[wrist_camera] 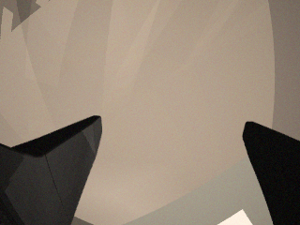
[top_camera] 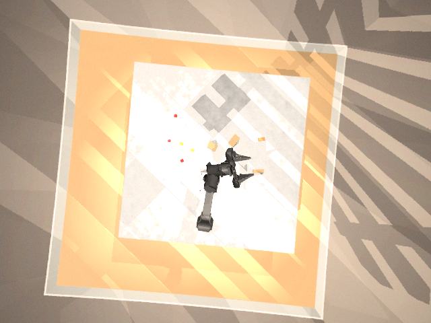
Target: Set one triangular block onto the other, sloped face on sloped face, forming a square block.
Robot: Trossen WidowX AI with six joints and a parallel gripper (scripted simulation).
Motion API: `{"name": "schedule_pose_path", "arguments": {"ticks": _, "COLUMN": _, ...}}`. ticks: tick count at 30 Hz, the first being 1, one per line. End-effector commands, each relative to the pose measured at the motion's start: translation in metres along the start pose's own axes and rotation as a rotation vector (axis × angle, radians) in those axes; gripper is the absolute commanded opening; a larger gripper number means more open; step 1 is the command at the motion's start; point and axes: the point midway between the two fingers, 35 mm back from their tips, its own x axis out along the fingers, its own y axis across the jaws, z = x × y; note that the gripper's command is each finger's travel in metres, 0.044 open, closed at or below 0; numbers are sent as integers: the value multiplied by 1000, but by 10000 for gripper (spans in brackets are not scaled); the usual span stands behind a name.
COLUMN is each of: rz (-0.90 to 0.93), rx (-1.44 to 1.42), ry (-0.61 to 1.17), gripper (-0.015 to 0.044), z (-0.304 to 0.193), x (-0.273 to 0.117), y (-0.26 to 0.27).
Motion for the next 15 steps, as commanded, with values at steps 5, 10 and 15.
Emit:
{"name": "schedule_pose_path", "arguments": {"ticks": 5, "rz": -63, "rx": -441, "ry": -9, "gripper": 440, "z": 17, "x": 0, "y": -12}}
{"name": "schedule_pose_path", "arguments": {"ticks": 10, "rz": -166, "rx": -1067, "ry": 8, "gripper": 440, "z": 44, "x": -1, "y": -27}}
{"name": "schedule_pose_path", "arguments": {"ticks": 15, "rz": -284, "rx": -1683, "ry": 70, "gripper": 440, "z": 74, "x": -4, "y": -39}}
